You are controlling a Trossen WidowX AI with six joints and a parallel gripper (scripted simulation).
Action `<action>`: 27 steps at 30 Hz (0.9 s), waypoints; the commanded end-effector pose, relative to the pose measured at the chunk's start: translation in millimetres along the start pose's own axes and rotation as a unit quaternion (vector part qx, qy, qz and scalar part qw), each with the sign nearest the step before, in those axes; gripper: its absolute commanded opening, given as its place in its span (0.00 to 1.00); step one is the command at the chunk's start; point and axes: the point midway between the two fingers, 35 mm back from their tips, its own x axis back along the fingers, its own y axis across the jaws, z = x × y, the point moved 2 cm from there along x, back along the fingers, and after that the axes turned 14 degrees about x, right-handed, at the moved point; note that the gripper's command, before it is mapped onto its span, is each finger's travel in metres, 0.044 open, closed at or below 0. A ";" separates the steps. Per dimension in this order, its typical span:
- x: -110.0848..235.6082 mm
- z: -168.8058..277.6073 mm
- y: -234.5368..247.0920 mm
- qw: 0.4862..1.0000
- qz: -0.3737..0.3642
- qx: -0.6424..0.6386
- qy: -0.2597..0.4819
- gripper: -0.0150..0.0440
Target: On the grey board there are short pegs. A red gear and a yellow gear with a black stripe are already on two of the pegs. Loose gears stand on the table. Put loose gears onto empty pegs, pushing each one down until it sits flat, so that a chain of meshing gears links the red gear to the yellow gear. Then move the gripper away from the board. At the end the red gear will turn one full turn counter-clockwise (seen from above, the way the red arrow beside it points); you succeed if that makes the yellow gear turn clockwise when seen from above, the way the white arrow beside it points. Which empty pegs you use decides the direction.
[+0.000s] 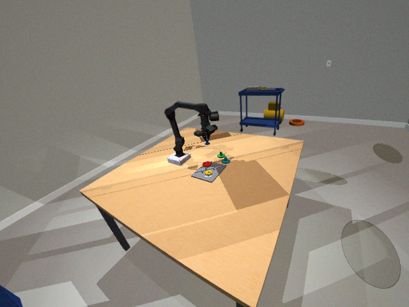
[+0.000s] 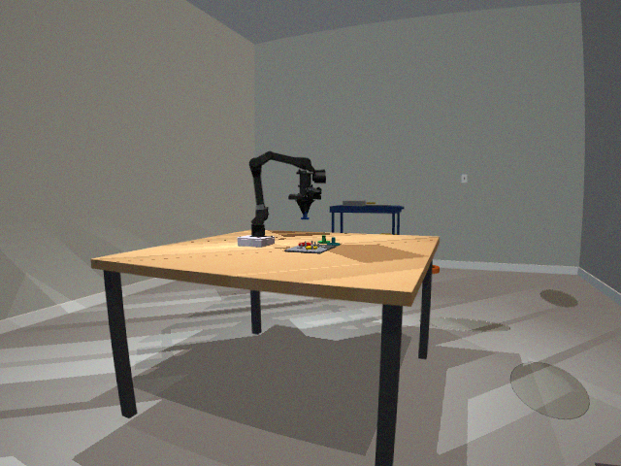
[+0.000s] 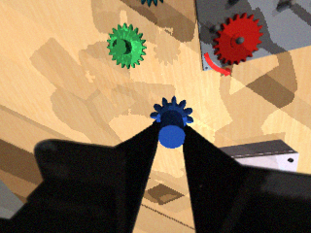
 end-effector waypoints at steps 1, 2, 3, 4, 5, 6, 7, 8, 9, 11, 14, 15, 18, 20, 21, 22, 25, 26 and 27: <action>13.5 2.2 -0.3 1.000 -0.005 -0.002 -0.006 0.25; 15.9 3.0 -0.7 1.000 -0.005 -0.002 -0.006 0.25; 18.0 3.7 -1.0 1.000 -0.005 -0.002 -0.006 0.25; 19.2 4.1 -1.2 1.000 -0.005 -0.002 -0.006 0.25; 19.6 4.3 -1.3 1.000 -0.005 -0.002 -0.006 0.25; 19.6 4.3 -1.3 1.000 -0.005 -0.002 -0.006 0.25; 19.4 3.9 -1.4 1.000 -0.005 -0.002 -0.006 0.25; 18.8 2.8 -1.8 1.000 -0.005 -0.002 -0.006 0.25; 17.8 1.0 -2.5 1.000 -0.004 -0.002 -0.006 0.25; 15.4 -3.4 -4.1 1.000 -0.004 -0.002 -0.006 0.25; 11.6 -9.9 -6.8 1.000 -0.004 -0.002 -0.006 0.25; 10.4 -12.0 -7.7 1.000 -0.004 -0.002 -0.006 0.25; 6.5 -18.4 -10.8 1.000 -0.004 -0.002 -0.007 0.25; 4.0 -22.6 -13.0 1.000 -0.004 -0.002 -0.007 0.25; 2.7 -24.7 -14.1 1.000 -0.004 -0.002 -0.007 0.25; 1.4 -26.8 -15.3 1.000 -0.004 -0.002 -0.007 0.25; -2.5 -32.9 -19.0 1.000 -0.003 -0.003 -0.007 0.25; -3.7 -34.9 -20.4 1.000 -0.003 -0.003 -0.007 0.25; -5.0 -36.9 -21.7 1.000 -0.003 -0.004 -0.008 0.25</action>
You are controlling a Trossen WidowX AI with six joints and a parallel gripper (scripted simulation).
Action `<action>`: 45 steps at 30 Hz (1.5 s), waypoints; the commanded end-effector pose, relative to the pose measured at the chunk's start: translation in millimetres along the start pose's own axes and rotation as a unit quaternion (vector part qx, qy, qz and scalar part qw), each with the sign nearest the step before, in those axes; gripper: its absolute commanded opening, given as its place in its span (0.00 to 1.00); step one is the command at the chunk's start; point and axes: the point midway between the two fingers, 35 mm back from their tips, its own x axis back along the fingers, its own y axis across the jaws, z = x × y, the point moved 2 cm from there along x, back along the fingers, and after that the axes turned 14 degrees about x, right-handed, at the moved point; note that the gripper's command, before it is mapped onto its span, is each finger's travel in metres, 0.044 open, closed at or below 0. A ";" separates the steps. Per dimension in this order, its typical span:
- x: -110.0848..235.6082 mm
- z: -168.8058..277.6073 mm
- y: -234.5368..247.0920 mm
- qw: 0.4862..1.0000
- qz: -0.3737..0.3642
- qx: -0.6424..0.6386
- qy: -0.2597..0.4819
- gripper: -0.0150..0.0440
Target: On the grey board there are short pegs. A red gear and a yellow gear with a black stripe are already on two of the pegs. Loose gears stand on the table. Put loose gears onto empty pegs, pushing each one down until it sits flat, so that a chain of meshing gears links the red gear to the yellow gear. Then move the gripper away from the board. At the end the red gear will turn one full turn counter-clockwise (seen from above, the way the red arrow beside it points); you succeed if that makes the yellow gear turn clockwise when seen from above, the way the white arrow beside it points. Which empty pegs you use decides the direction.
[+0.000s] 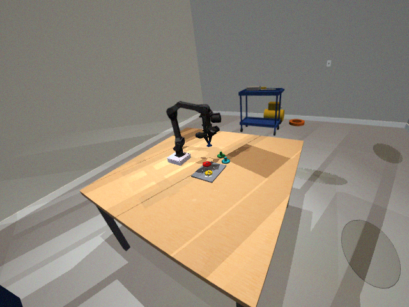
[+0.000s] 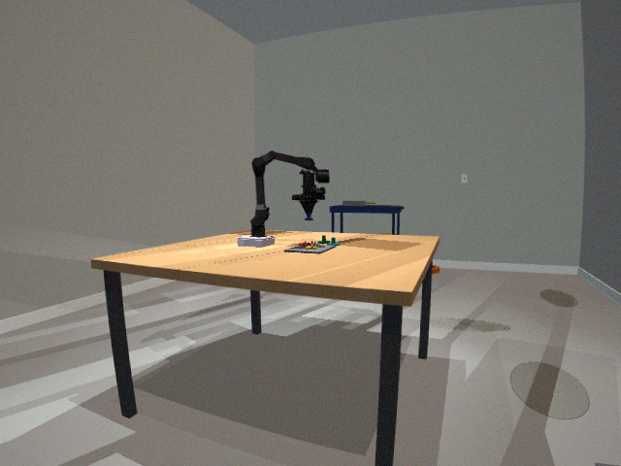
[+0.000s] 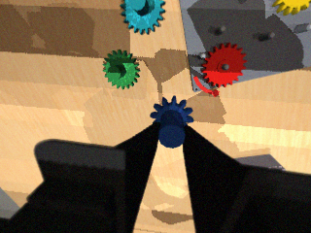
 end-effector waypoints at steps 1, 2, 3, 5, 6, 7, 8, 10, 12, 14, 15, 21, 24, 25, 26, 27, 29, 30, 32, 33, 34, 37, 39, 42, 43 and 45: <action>-5.1 -8.3 -4.7 1.000 -0.002 0.000 -0.001 0.25; -6.4 -10.3 -6.1 1.000 -0.002 -0.001 -0.001 0.25; -7.7 -12.2 -7.5 1.000 -0.002 -0.001 -0.001 0.25; -10.5 -16.1 -10.3 1.000 -0.001 -0.001 -0.001 0.25; -11.9 -18.1 -11.7 1.000 -0.001 -0.001 -0.001 0.25; -13.3 -20.0 -13.2 1.000 -0.001 -0.001 -0.001 0.25; -14.8 -21.9 -14.7 1.000 -0.001 -0.001 -0.001 0.25; -17.6 -25.7 -17.8 1.000 -0.001 0.000 -0.001 0.25; -20.5 -29.4 -21.0 1.000 -0.001 0.000 -0.002 0.25; -23.4 -33.0 -24.3 1.000 -0.001 0.000 -0.002 0.25; -24.9 -34.8 -25.9 1.000 -0.001 0.000 -0.002 0.25; -33.8 -45.2 -36.6 1.000 -0.001 0.000 -0.002 0.25; -38.3 -50.1 -42.2 1.000 0.000 0.001 -0.002 0.25; -39.9 -51.7 -44.2 1.000 0.000 0.001 -0.002 0.25; -41.4 -53.3 -46.1 1.000 0.000 0.001 -0.002 0.25; -42.9 -54.8 -48.1 1.000 0.000 0.001 -0.002 0.25; -46.0 -57.9 -52.1 1.000 0.000 0.001 -0.003 0.25; -47.5 -59.3 -54.1 1.000 0.000 0.001 -0.003 0.25; -50.6 -62.3 -58.3 1.000 0.000 0.001 -0.003 0.25; -52.2 -63.7 -60.4 1.000 0.000 0.002 -0.003 0.25; -53.8 -65.1 -62.5 1.000 0.000 0.002 -0.003 0.25; -58.5 -69.1 -69.0 1.000 0.000 0.002 -0.003 0.25; -61.7 -71.7 -73.4 1.000 0.001 0.002 -0.003 0.25; -64.0 -73.6 -76.8 1.000 0.001 0.002 -0.003 0.25; -63.8 -73.6 -76.8 1.000 0.001 0.002 -0.003 0.25; -62.8 -73.8 -76.8 1.000 0.001 0.002 -0.003 0.25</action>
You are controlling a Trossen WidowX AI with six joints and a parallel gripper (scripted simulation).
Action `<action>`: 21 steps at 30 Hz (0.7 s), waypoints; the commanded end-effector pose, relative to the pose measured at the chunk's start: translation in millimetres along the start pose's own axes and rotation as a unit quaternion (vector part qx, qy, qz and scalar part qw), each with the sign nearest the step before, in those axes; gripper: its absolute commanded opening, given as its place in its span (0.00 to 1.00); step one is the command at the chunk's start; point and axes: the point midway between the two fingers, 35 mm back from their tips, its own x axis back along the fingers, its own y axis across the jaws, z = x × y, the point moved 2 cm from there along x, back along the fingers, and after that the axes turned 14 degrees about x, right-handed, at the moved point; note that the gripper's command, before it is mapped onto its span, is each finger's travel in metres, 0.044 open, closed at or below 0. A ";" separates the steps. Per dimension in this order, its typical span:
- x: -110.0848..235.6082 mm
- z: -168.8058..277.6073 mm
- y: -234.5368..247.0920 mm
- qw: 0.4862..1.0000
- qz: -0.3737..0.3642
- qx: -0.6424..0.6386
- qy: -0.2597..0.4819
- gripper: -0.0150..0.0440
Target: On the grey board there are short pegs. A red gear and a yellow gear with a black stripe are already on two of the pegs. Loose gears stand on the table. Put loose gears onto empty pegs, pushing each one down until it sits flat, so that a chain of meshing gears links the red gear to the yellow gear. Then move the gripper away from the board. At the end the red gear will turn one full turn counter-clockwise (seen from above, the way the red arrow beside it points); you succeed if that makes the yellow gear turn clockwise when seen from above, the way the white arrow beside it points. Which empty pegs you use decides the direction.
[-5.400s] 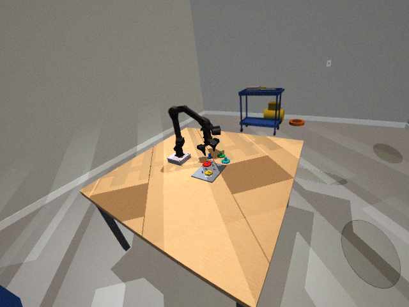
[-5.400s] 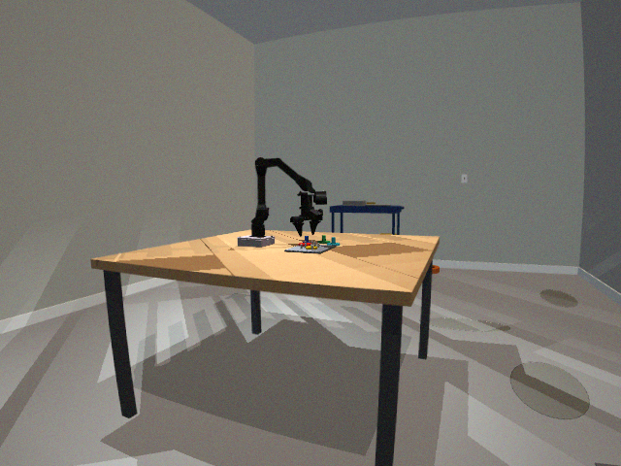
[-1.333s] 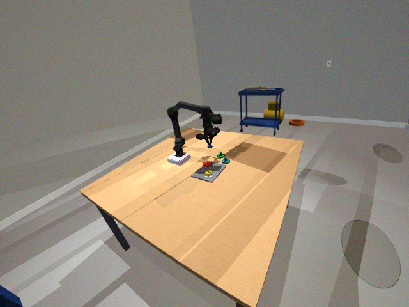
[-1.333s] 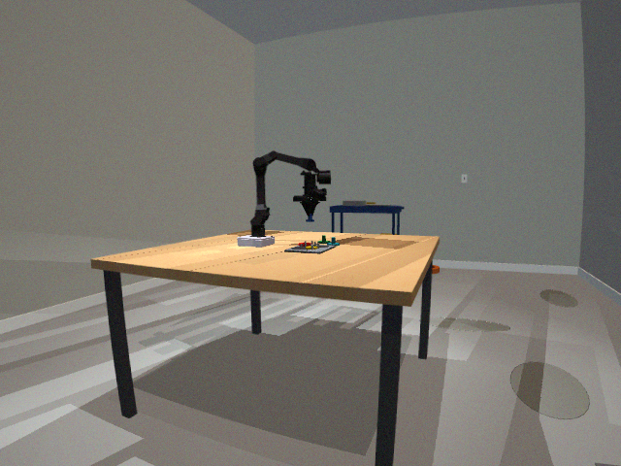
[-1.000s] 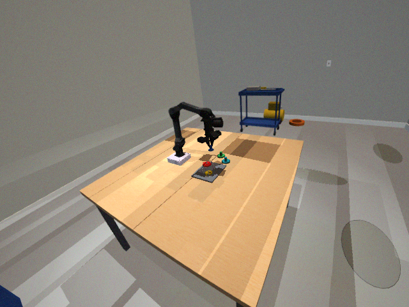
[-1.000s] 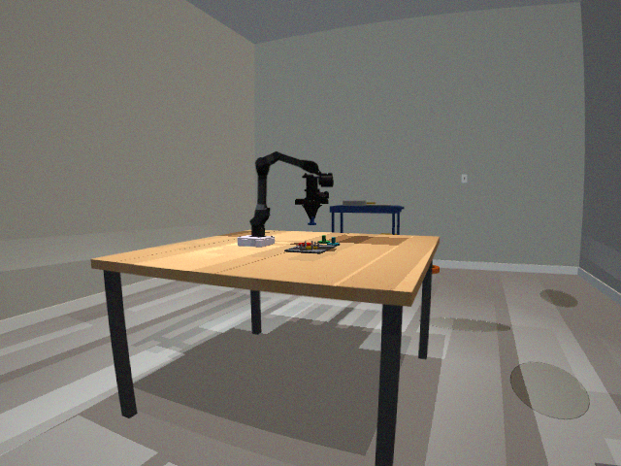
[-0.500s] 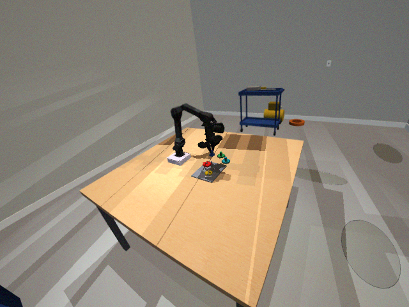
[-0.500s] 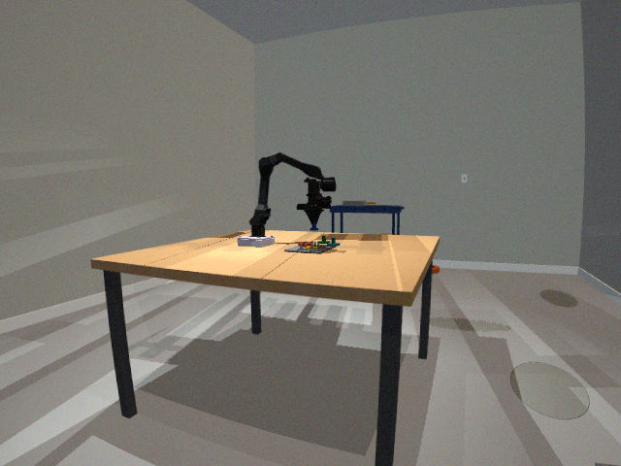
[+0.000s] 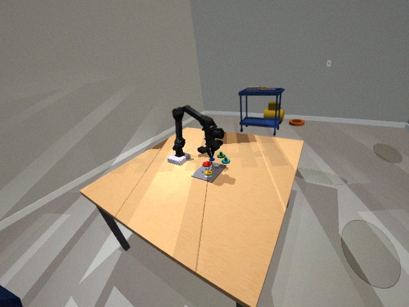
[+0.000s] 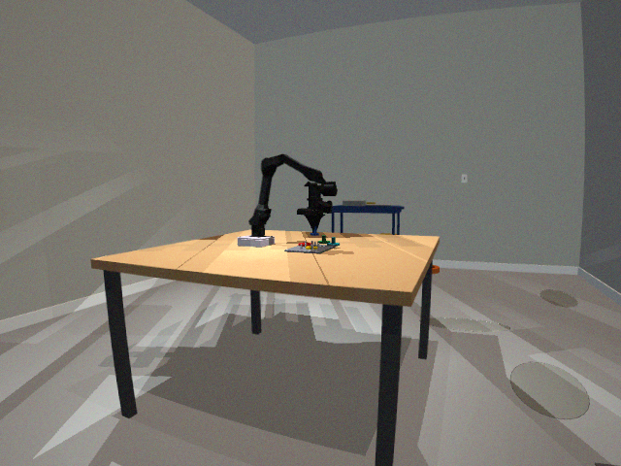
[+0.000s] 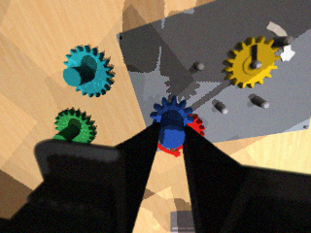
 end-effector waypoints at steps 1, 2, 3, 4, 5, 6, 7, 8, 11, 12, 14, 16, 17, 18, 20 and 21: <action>0.8 -1.7 -0.8 1.000 -0.002 0.002 -0.002 0.25; 1.6 -1.9 -0.8 1.000 -0.002 0.002 -0.002 0.25; 1.9 -1.9 -0.8 1.000 -0.002 0.002 -0.002 0.25; 1.9 -1.9 -0.8 1.000 -0.002 0.002 -0.002 0.25; 1.9 -1.9 -0.8 1.000 -0.002 0.002 -0.002 0.25; 1.9 -1.9 -0.8 1.000 -0.002 0.002 -0.002 0.25; 1.9 -1.9 -0.8 1.000 -0.002 0.002 -0.002 0.25; 1.9 -1.9 -0.8 1.000 -0.002 0.002 -0.002 0.25; 1.9 -1.9 -0.8 1.000 -0.002 0.002 -0.002 0.25; 1.9 -1.9 -0.8 1.000 -0.002 0.002 -0.002 0.25; 1.9 -1.9 -0.8 1.000 -0.002 0.002 -0.002 0.25; 1.9 -1.9 -0.8 1.000 -0.002 0.002 -0.002 0.25; 1.9 -1.9 -0.8 1.000 -0.002 0.002 -0.002 0.25; 1.7 -2.0 -0.7 1.000 -0.002 0.002 -0.002 0.25; 1.1 -2.1 -0.7 1.000 -0.002 0.007 -0.002 0.25; 0.6 -2.1 -0.6 1.000 -0.002 0.011 -0.002 0.25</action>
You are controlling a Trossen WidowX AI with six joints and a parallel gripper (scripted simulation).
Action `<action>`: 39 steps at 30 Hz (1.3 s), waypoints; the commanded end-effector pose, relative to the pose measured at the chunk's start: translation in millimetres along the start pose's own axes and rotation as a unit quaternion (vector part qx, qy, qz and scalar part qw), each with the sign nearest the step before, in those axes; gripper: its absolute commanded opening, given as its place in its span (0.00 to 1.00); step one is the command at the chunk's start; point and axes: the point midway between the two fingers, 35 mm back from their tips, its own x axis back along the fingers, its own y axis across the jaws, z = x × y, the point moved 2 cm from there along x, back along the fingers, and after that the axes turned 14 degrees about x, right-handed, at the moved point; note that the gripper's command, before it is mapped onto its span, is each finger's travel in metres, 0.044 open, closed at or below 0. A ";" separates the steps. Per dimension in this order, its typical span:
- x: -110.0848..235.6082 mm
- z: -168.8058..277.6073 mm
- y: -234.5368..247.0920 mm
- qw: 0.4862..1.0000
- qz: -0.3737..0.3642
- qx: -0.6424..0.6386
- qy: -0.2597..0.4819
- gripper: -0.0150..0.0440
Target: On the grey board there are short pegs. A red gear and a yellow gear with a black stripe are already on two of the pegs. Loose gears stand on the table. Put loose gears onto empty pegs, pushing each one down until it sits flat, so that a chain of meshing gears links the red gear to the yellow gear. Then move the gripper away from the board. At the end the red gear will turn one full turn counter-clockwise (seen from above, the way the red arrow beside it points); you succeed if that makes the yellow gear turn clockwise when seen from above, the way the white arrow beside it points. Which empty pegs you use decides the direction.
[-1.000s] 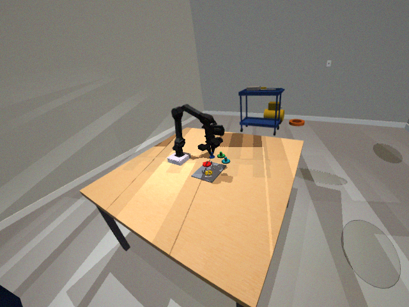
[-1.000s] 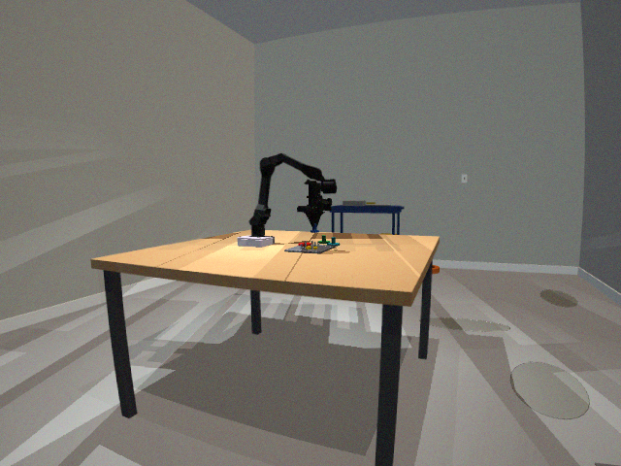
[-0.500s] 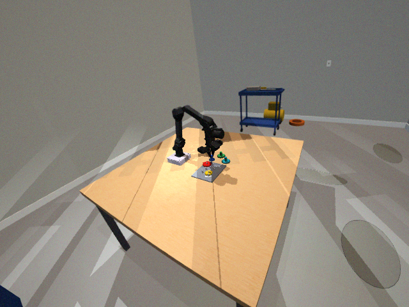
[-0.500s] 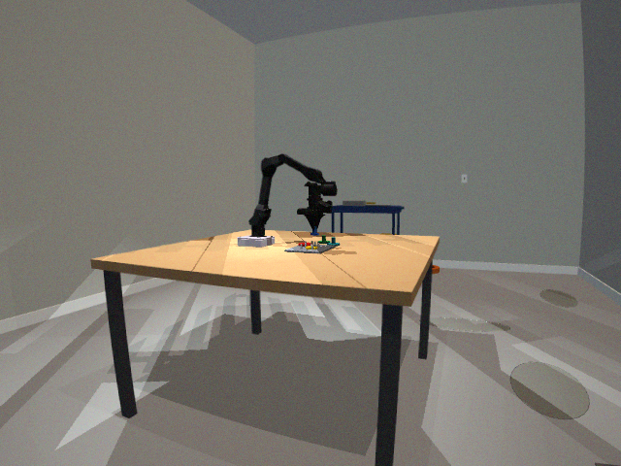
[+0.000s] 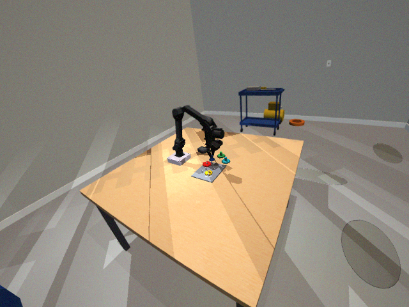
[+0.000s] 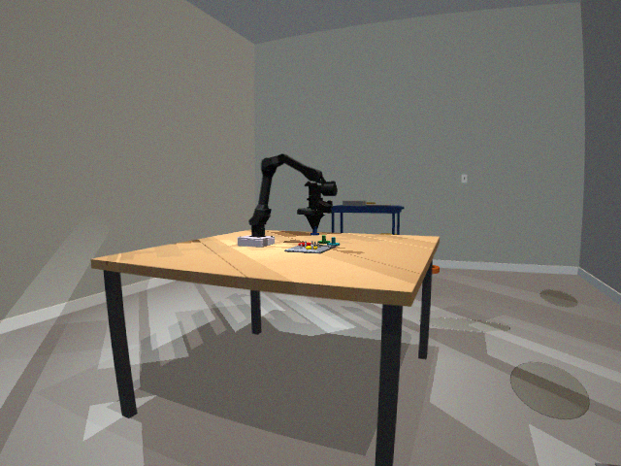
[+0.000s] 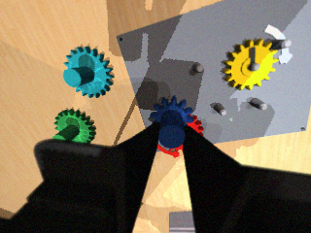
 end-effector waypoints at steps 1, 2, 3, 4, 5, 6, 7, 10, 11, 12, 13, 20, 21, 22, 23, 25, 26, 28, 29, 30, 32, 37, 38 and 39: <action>-0.7 -0.9 0.7 1.000 -0.002 0.015 -0.001 0.25; -1.6 -0.9 0.8 1.000 -0.002 0.023 -0.001 0.25; -2.7 -0.9 0.8 0.999 -0.002 0.032 -0.001 0.25; -3.9 -0.8 0.9 0.999 -0.002 0.042 -0.001 0.25; -5.3 -0.7 1.0 0.999 -0.002 0.054 -0.001 0.25; -6.8 -0.7 1.0 0.998 -0.002 0.065 -0.001 0.25; -8.4 -0.6 1.0 0.997 -0.002 0.076 -0.001 0.25; -13.0 -0.4 0.8 0.995 -0.002 0.100 -0.001 0.25; -14.6 -0.3 0.7 0.994 -0.002 0.106 -0.001 0.25; -16.1 -0.4 0.6 0.994 -0.002 0.109 -0.001 0.25; -17.7 -0.4 0.5 0.994 -0.002 0.111 -0.001 0.25; -26.2 -1.0 0.4 0.996 -0.002 0.084 -0.001 0.25; -27.5 -1.0 0.4 0.997 -0.002 0.075 -0.001 0.25; -28.9 -1.1 0.5 0.998 -0.002 0.065 -0.001 0.25; -30.4 -1.1 0.6 0.999 -0.002 0.053 -0.001 0.25; -33.6 -1.1 0.8 1.000 -0.002 0.026 -0.001 0.25; -35.2 -1.0 0.9 1.000 -0.002 0.012 -0.001 0.25; -38.3 -0.9 1.0 1.000 -0.002 -0.016 -0.001 0.25; -39.9 -0.8 1.0 1.000 -0.002 -0.029 -0.001 0.25; -41.4 -0.7 0.9 0.999 -0.002 -0.042 -0.001 0.25; -44.5 -0.5 0.8 0.998 -0.002 -0.065 -0.001 0.25; -43.6 -0.5 0.0 0.993 -0.002 -0.119 -0.001 0.25; -43.8 -0.7 -0.1 0.993 -0.002 -0.119 -0.001 0.25; -43.9 -0.8 -0.1 0.993 -0.002 -0.117 -0.001 0.25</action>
